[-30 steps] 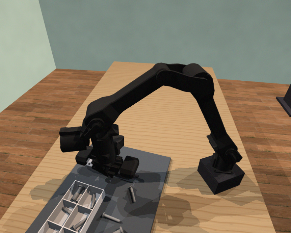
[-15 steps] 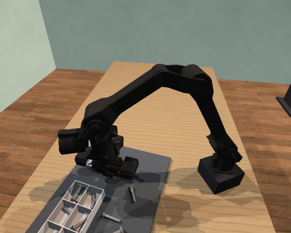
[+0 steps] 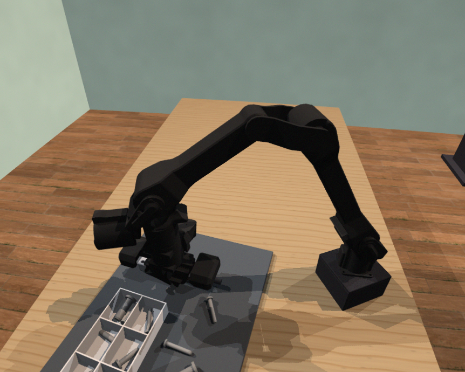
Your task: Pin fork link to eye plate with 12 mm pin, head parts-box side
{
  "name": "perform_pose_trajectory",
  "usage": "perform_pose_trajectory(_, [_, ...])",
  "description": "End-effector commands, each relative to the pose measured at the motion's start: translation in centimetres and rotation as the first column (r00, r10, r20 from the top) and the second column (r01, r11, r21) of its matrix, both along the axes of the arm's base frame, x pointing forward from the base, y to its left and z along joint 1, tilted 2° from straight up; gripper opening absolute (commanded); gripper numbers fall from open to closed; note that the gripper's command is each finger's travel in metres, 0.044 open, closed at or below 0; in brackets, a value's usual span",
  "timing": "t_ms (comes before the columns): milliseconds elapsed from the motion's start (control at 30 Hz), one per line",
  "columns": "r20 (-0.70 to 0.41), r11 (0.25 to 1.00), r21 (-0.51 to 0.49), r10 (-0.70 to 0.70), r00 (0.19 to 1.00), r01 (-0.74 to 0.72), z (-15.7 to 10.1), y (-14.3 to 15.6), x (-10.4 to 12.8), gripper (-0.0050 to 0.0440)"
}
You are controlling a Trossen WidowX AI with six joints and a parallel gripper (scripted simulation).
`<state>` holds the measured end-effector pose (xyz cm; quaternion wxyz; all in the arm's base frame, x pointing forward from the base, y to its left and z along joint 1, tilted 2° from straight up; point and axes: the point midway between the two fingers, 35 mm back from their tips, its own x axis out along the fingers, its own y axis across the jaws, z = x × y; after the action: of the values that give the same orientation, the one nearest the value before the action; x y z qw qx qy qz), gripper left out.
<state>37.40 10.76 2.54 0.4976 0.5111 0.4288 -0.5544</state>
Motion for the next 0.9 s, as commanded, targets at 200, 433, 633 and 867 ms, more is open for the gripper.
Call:
perform_pose_trajectory(200, [-0.015,1.0,-0.009,-0.005,1.0,0.005,-1.9,-0.2,-0.3,0.0016])
perform_pose_trajectory(433, [-0.015,1.0,-0.009,-0.005,1.0,0.005,-2.5,-0.2,-0.3,0.0016])
perform_pose_trajectory(633, [-0.015,1.0,-0.009,-0.005,1.0,0.005,-3.1,-0.2,-0.3,0.0016])
perform_pose_trajectory(867, [-0.015,1.0,-0.009,-0.005,1.0,0.005,-3.1,-0.2,-0.3,0.0016])
